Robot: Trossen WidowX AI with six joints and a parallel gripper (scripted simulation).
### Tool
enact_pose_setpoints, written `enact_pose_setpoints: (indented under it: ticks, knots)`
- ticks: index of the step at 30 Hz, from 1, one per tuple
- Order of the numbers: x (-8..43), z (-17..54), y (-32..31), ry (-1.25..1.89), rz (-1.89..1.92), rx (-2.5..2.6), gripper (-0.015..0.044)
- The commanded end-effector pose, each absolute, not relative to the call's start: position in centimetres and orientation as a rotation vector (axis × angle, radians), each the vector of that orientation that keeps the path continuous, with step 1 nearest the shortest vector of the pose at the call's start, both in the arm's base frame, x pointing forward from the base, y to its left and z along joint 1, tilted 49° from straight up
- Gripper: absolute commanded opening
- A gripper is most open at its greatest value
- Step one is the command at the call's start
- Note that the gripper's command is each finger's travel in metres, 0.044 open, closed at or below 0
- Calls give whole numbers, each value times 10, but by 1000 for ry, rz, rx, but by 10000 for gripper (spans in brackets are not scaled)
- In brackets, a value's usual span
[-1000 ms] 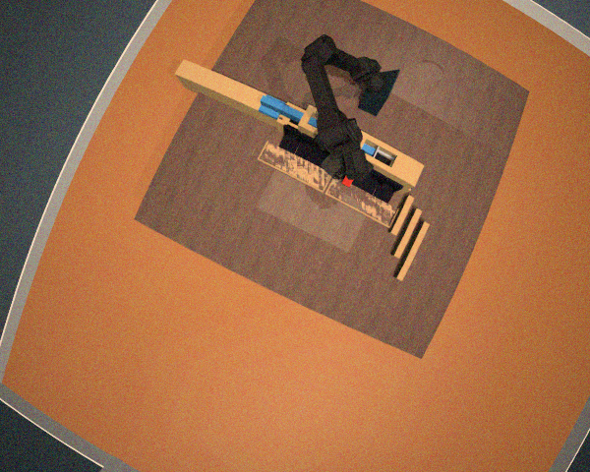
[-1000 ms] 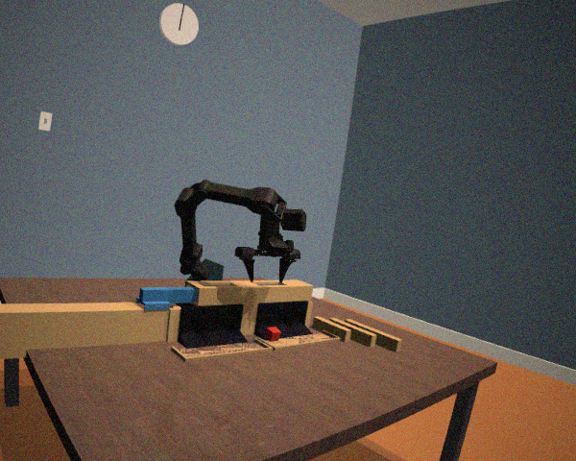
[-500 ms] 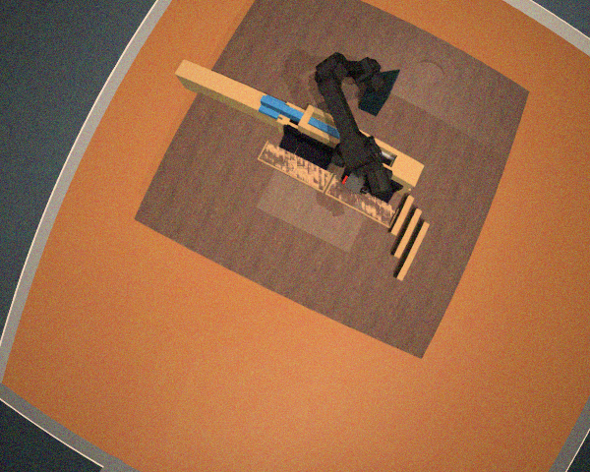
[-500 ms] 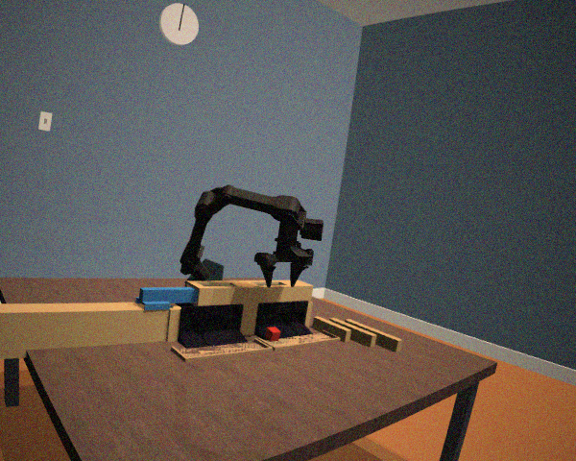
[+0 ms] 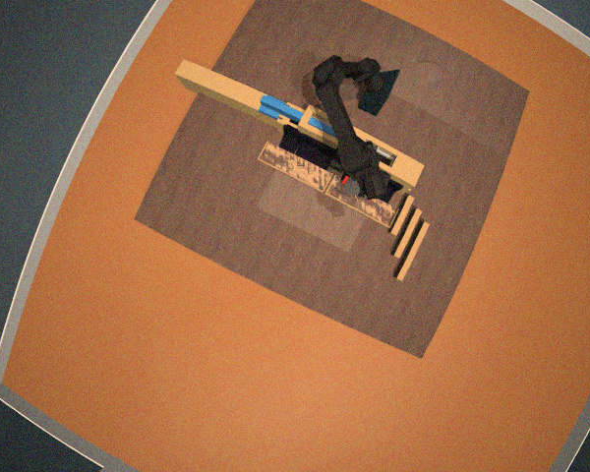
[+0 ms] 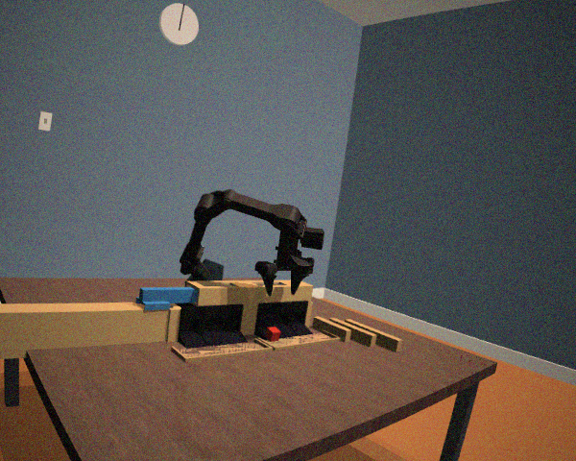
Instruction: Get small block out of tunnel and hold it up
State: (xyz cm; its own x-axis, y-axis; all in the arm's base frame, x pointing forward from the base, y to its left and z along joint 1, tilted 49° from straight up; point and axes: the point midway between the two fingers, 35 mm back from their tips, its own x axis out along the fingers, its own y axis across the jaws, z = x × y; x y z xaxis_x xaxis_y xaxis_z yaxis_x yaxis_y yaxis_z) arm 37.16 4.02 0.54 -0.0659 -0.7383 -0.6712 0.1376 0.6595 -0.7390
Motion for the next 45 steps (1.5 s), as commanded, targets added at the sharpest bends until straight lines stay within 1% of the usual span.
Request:
enact_pose_setpoints:
  ticks: [1, 45]
  knots:
    - [372, 1, 34, 1475, -777, -537, 440]
    - [370, -48, -20, 1473, -776, -537, 440]
